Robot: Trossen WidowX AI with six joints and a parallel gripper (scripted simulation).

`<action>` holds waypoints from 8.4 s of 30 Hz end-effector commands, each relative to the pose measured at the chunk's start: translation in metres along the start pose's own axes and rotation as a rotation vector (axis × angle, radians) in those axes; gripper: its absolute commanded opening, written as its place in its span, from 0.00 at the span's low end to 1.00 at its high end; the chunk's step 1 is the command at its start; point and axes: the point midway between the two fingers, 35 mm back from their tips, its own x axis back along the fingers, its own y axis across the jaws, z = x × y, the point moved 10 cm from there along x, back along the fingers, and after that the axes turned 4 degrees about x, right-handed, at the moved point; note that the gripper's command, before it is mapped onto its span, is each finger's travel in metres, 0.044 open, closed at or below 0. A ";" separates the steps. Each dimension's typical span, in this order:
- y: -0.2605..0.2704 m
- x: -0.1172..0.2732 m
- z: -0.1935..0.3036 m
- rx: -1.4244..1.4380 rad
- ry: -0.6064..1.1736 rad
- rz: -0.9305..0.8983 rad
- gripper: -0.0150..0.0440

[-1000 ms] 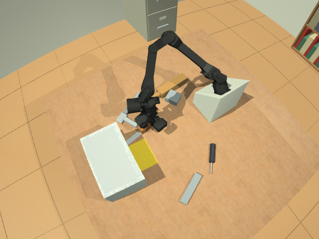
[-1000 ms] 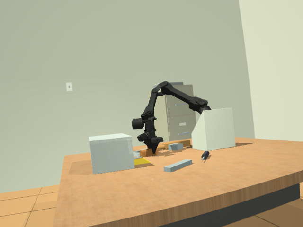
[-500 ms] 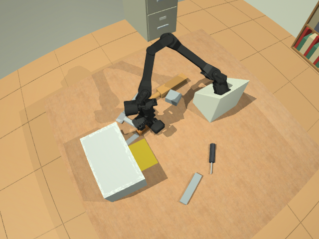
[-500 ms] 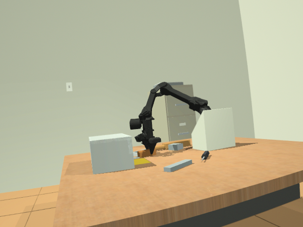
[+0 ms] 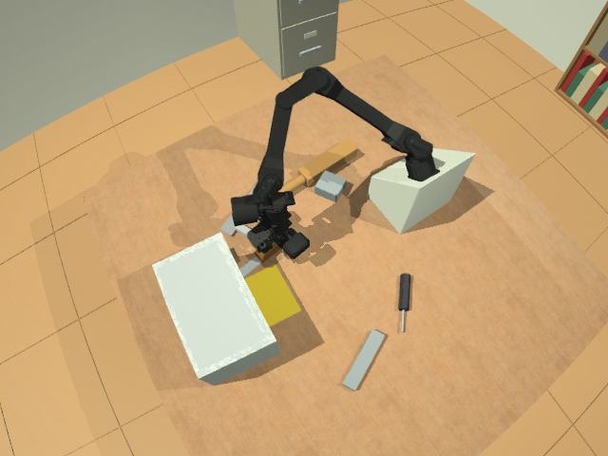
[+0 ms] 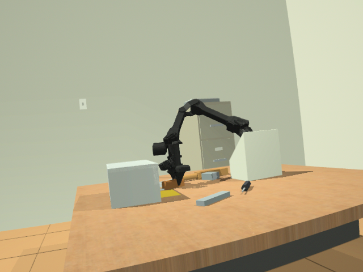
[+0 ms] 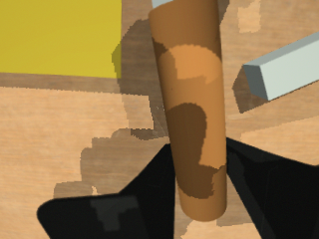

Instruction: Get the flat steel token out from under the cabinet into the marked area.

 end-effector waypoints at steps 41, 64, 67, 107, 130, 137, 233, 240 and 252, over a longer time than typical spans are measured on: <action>0.013 -0.001 -0.033 -0.007 -0.002 0.000 0.25; 0.036 -0.001 -0.034 -0.007 -0.002 -0.001 0.25; 0.038 -0.001 -0.034 -0.007 -0.002 -0.001 0.25; 0.075 -0.001 -0.037 -0.007 -0.002 -0.002 0.25; 0.080 -0.001 -0.029 -0.006 -0.002 -0.002 0.25; 0.080 -0.001 -0.023 -0.006 -0.001 -0.003 0.25; 0.084 -0.002 0.076 -0.002 0.003 -0.003 0.25; 0.084 -0.002 0.084 -0.002 0.004 -0.003 0.25; 0.085 -0.002 0.097 -0.001 0.004 -0.003 0.25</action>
